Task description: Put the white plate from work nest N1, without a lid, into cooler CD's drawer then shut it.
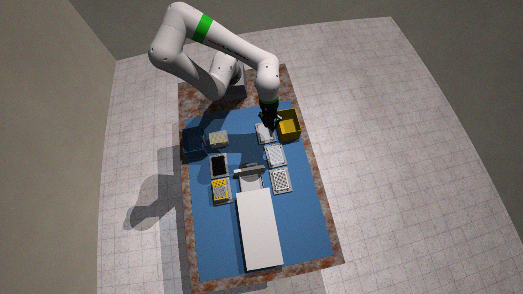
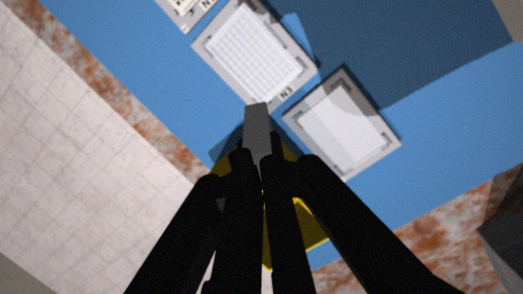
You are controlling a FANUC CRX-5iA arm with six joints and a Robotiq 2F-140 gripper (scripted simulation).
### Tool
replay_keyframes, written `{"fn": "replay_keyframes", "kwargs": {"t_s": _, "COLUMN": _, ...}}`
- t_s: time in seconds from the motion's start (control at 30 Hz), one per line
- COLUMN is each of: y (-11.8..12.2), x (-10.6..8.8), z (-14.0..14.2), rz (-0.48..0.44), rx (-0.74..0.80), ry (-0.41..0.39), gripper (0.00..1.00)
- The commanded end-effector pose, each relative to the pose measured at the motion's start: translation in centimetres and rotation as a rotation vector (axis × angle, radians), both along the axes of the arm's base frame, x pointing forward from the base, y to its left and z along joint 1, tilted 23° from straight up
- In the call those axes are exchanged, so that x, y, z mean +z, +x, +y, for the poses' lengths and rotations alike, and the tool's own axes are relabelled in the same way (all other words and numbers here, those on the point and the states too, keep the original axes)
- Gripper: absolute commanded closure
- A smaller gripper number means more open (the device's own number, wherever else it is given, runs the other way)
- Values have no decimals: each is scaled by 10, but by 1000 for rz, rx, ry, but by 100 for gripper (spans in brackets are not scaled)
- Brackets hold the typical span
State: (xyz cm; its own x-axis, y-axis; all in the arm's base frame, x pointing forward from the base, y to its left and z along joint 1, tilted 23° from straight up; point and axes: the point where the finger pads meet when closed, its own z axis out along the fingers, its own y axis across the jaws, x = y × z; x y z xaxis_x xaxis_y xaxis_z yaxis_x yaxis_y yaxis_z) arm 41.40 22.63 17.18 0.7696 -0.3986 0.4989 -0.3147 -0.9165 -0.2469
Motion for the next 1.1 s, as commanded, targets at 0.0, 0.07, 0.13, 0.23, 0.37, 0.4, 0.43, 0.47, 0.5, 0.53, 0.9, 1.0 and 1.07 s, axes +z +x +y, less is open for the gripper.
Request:
{"fn": "replay_keyframes", "kwargs": {"t_s": 0.0, "y": 6, "x": -2, "z": -17, "rz": 18, "rx": 28, "ry": -29, "gripper": 100}}
{"fn": "replay_keyframes", "kwargs": {"t_s": 0.07, "y": 7, "x": -2, "z": -22, "rz": 30, "rx": 49, "ry": -52, "gripper": 100}}
{"fn": "replay_keyframes", "kwargs": {"t_s": 0.13, "y": 9, "x": -3, "z": -27, "rz": 42, "rx": 71, "ry": -74, "gripper": 100}}
{"fn": "replay_keyframes", "kwargs": {"t_s": 0.23, "y": 12, "x": -5, "z": -41, "rz": 48, "rx": 83, "ry": -85, "gripper": 100}}
{"fn": "replay_keyframes", "kwargs": {"t_s": 0.37, "y": 15, "x": -8, "z": -58, "rz": 63, "rx": 111, "ry": -111, "gripper": 100}}
{"fn": "replay_keyframes", "kwargs": {"t_s": 0.4, "y": 16, "x": -9, "z": -63, "rz": 75, "rx": 135, "ry": -130, "gripper": 100}}
{"fn": "replay_keyframes", "kwargs": {"t_s": 0.43, "y": 17, "x": -9, "z": -67, "rz": 77, "rx": 141, "ry": -134, "gripper": 100}}
{"fn": "replay_keyframes", "kwargs": {"t_s": 0.47, "y": 17, "x": -10, "z": -71, "rz": 77, "rx": 141, "ry": -134, "gripper": 100}}
{"fn": "replay_keyframes", "kwargs": {"t_s": 0.5, "y": 18, "x": -11, "z": -75, "rz": 89, "rx": 166, "ry": -153, "gripper": 100}}
{"fn": "replay_keyframes", "kwargs": {"t_s": 0.53, "y": 19, "x": -11, "z": -80, "rz": 92, "rx": 172, "ry": -157, "gripper": 100}}
{"fn": "replay_keyframes", "kwargs": {"t_s": 0.9, "y": 21, "x": -17, "z": -123, "rz": 142, "rx": 297, "ry": -228, "gripper": 100}}
{"fn": "replay_keyframes", "kwargs": {"t_s": 1.0, "y": 21, "x": -19, "z": -136, "rz": 153, "rx": 332, "ry": -243, "gripper": 100}}
{"fn": "replay_keyframes", "kwargs": {"t_s": 1.07, "y": 21, "x": -20, "z": -142, "rz": 154, "rx": 337, "ry": -245, "gripper": 100}}
